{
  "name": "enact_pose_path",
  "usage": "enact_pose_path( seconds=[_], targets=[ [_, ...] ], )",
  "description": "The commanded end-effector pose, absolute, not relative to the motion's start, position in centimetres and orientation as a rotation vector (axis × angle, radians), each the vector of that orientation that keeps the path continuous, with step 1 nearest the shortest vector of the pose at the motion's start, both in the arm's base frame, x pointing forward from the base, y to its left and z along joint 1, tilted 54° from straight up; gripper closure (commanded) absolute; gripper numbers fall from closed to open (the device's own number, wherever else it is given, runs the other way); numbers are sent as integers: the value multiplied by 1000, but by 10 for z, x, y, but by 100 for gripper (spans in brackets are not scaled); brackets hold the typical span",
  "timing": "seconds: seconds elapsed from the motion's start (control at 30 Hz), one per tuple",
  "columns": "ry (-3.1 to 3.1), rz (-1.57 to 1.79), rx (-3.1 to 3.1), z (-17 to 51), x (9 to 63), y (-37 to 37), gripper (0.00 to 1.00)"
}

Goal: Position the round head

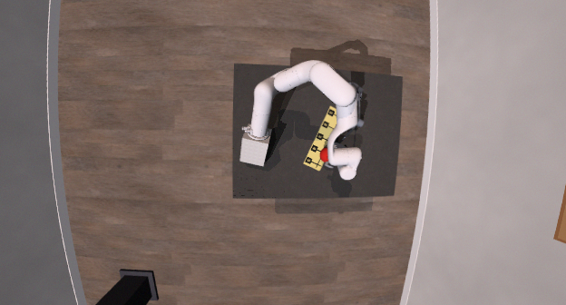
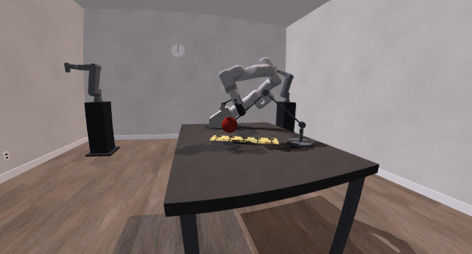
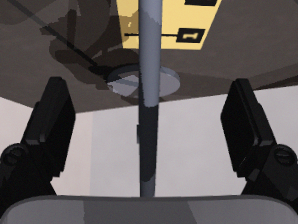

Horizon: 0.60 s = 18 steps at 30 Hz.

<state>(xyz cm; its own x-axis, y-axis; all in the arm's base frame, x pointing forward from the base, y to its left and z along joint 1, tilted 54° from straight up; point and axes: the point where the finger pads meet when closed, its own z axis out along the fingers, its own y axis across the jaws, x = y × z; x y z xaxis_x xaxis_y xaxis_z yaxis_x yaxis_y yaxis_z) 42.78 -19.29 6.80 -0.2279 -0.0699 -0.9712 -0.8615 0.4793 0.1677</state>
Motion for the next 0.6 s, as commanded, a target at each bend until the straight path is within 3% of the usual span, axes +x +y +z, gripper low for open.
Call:
enact_pose_path(
  seconds=[0.0,0.57],
  targets=[
    [1647,904,-813,71,420,-209,0],
    [1648,903,-813,82,391,-265,0]
  ],
)
